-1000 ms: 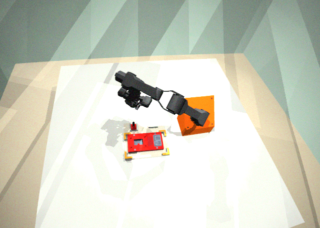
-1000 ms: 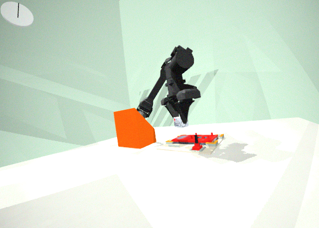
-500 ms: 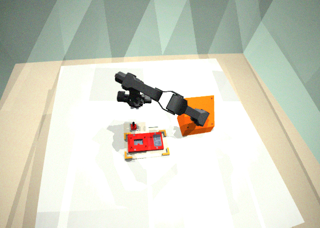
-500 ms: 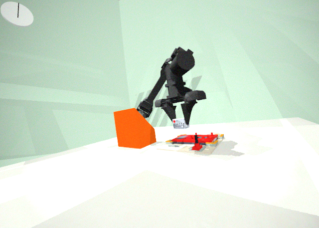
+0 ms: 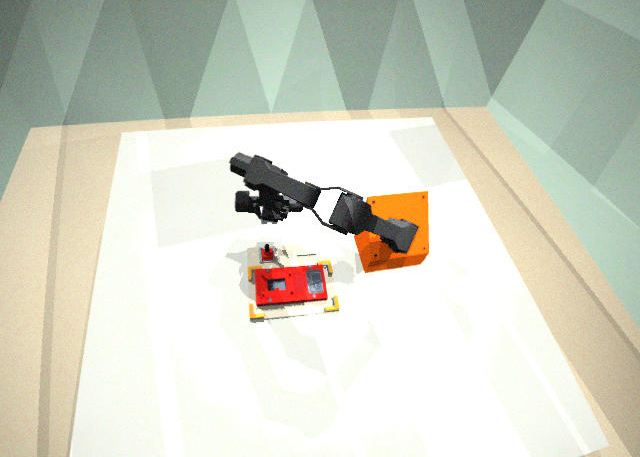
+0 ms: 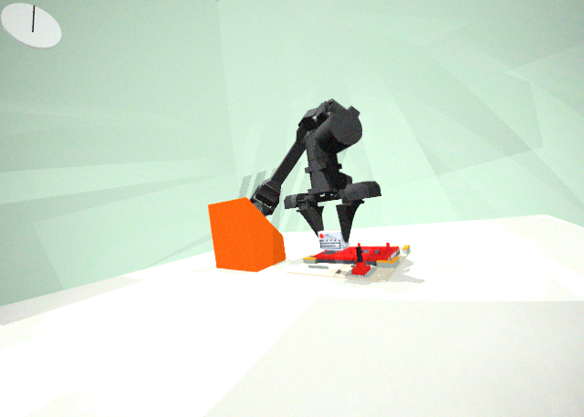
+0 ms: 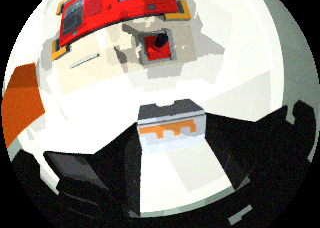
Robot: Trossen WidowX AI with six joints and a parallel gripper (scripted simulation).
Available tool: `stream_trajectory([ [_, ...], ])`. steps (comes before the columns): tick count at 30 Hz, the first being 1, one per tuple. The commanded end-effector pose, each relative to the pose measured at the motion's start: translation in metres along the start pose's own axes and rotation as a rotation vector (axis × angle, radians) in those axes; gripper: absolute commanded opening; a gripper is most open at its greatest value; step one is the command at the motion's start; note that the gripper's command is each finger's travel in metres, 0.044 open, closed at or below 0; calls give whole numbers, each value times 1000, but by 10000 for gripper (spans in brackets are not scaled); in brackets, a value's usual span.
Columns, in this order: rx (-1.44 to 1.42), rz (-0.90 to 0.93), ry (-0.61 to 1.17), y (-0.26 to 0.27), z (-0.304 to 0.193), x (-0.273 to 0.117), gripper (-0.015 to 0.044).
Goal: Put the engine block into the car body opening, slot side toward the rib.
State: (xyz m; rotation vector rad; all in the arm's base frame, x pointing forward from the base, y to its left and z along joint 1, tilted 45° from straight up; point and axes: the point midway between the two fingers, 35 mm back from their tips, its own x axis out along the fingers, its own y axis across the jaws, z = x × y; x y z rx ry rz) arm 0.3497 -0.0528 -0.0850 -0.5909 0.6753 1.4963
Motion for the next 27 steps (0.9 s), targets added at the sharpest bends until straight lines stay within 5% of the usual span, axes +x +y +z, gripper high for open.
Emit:
stream_trajectory([
  [1,10,4,-6,1,0,8,0],
  [27,10,4,-8,2,0,51,0],
])
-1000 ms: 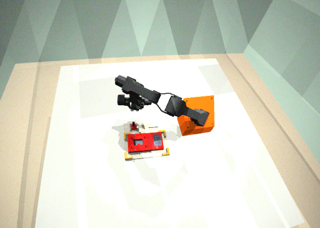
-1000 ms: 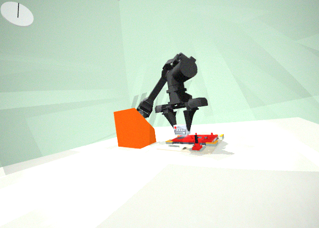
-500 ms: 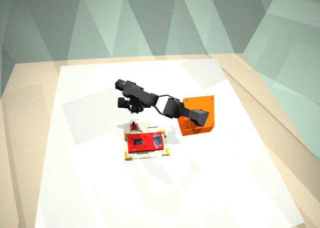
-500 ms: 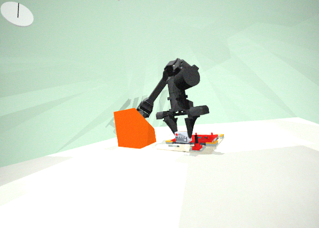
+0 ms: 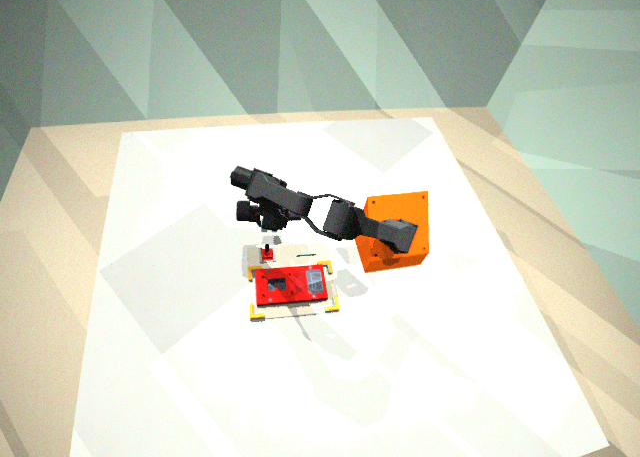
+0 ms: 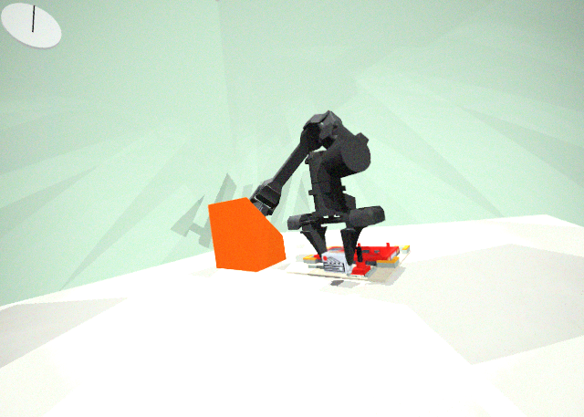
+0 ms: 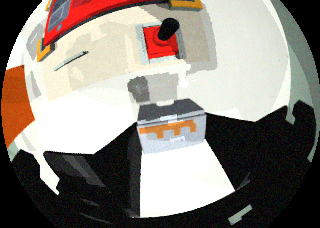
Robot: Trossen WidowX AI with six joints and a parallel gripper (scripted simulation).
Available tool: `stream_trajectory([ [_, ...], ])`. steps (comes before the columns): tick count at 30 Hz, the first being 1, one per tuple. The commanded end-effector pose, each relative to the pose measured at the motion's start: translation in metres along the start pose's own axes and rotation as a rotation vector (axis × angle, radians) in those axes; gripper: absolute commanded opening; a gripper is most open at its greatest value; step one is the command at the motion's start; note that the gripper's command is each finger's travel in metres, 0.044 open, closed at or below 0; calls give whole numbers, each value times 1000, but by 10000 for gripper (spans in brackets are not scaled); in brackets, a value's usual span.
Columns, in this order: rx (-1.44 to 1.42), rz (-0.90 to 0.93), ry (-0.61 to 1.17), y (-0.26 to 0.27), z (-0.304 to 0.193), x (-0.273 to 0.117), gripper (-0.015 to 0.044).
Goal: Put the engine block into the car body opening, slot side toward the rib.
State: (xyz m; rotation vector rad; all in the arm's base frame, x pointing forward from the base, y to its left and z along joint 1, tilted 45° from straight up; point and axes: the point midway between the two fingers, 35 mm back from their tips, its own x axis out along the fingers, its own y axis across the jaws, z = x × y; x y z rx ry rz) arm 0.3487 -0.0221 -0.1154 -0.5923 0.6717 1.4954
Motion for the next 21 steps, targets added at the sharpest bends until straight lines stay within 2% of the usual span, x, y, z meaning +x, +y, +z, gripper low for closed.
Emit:
stream_trajectory([
  [1,12,7,-7,2,-1,9,0],
  [21,12,7,-8,3,0,39,0],
])
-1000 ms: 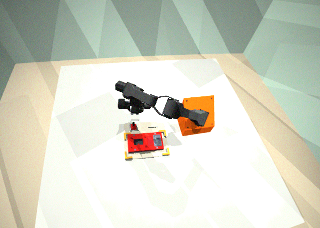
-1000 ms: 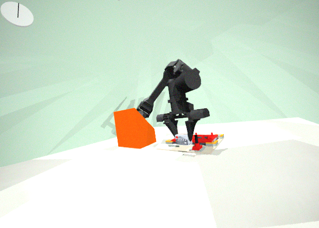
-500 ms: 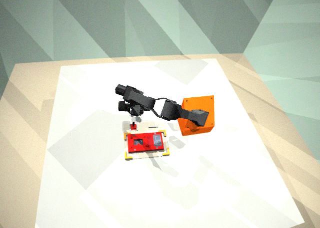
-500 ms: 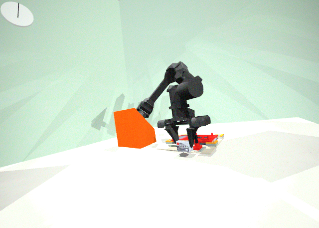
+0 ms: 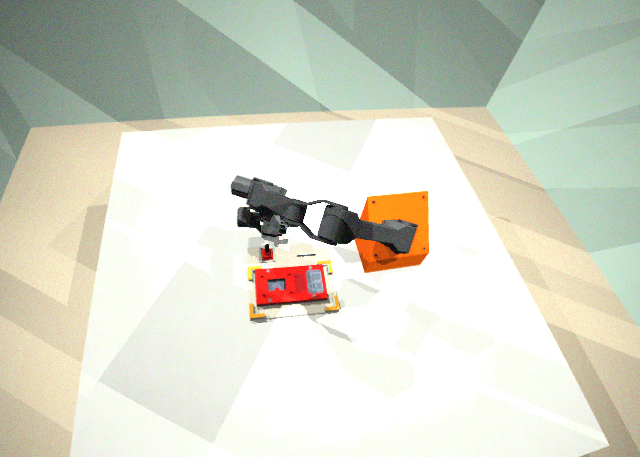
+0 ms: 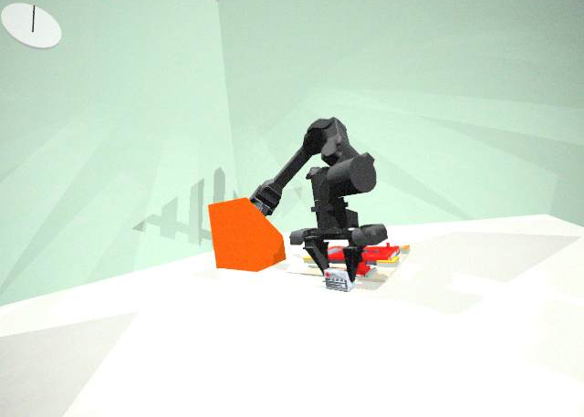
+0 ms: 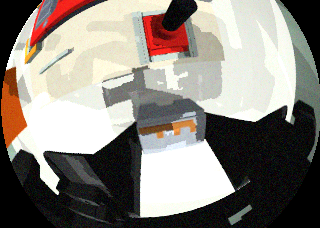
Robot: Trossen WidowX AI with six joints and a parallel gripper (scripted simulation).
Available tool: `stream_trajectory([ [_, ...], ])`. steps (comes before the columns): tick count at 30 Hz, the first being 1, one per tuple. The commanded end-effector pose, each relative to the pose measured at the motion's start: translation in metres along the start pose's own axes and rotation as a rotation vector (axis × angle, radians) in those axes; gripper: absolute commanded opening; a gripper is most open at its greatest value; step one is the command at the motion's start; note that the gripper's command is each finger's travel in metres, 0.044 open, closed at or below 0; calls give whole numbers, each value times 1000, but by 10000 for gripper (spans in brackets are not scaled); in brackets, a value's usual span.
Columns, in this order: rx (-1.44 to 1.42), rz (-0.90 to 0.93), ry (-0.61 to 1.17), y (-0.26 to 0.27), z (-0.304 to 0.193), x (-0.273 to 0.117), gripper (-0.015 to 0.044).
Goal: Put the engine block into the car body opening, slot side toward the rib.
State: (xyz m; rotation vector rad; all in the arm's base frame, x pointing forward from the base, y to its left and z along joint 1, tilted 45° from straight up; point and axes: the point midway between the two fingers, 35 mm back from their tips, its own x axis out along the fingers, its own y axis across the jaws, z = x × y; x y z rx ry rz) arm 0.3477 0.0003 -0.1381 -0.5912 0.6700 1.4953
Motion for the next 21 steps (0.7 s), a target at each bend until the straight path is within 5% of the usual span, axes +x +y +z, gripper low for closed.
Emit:
stream_trajectory([
  [1,12,7,-6,3,-1,9,0],
  [8,12,7,-6,3,-1,10,0],
  [21,7,-3,-2,1,-1,4,341],
])
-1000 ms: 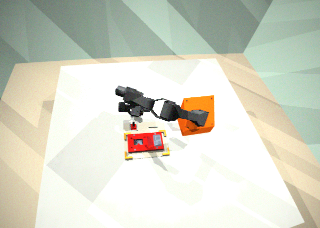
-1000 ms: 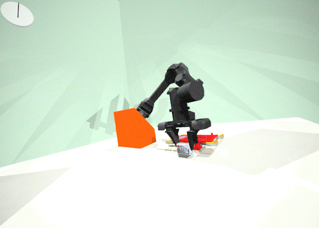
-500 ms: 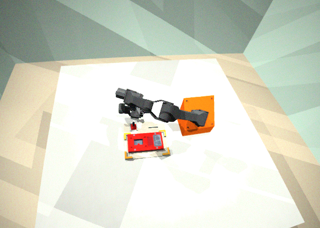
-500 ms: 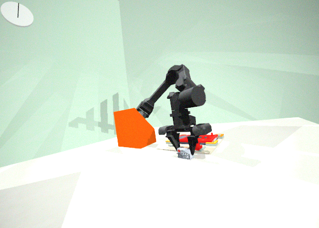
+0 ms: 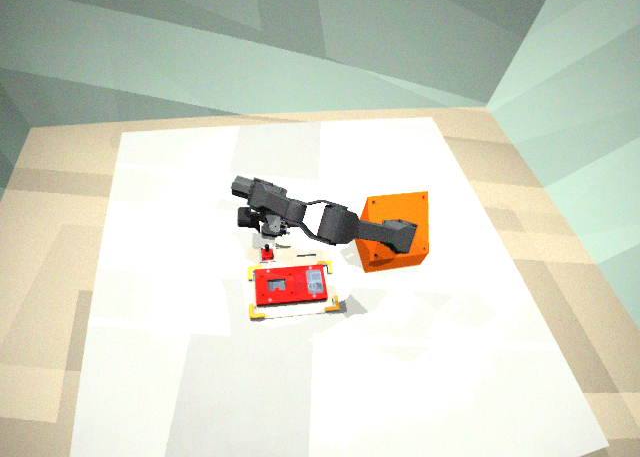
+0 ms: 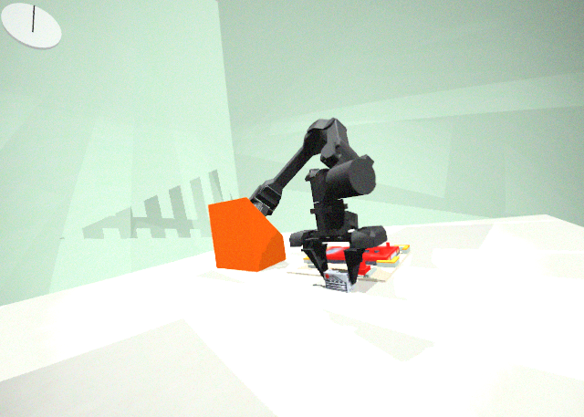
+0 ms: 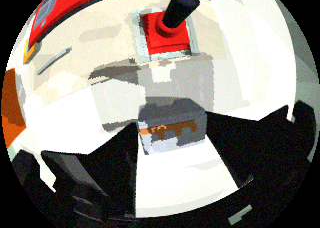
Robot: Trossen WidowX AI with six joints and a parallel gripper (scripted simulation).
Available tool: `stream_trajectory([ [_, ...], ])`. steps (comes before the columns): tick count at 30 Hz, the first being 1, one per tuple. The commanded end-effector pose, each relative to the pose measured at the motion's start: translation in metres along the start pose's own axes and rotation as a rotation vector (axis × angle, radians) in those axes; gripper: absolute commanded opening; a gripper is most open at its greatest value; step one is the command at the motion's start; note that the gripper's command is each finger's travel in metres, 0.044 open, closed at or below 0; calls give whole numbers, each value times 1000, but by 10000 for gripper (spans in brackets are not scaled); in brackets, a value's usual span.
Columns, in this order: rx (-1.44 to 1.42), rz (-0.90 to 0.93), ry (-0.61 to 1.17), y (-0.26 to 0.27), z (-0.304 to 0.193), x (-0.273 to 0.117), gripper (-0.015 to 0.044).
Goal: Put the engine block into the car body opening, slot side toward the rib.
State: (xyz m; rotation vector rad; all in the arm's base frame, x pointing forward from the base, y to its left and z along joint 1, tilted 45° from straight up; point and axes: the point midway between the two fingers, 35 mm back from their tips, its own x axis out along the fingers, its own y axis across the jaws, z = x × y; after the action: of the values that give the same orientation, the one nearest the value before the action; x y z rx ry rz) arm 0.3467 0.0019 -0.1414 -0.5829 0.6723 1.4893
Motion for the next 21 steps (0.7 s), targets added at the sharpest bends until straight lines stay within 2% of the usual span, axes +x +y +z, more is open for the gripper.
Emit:
stream_trajectory([
  [1,-2,1,1,0,0,0,367],
  [4,-2,1,1,0,0,0,440],
  [9,0,5,0,0,0,-3,440],
  [21,3,10,-1,-1,0,-45,440],
])
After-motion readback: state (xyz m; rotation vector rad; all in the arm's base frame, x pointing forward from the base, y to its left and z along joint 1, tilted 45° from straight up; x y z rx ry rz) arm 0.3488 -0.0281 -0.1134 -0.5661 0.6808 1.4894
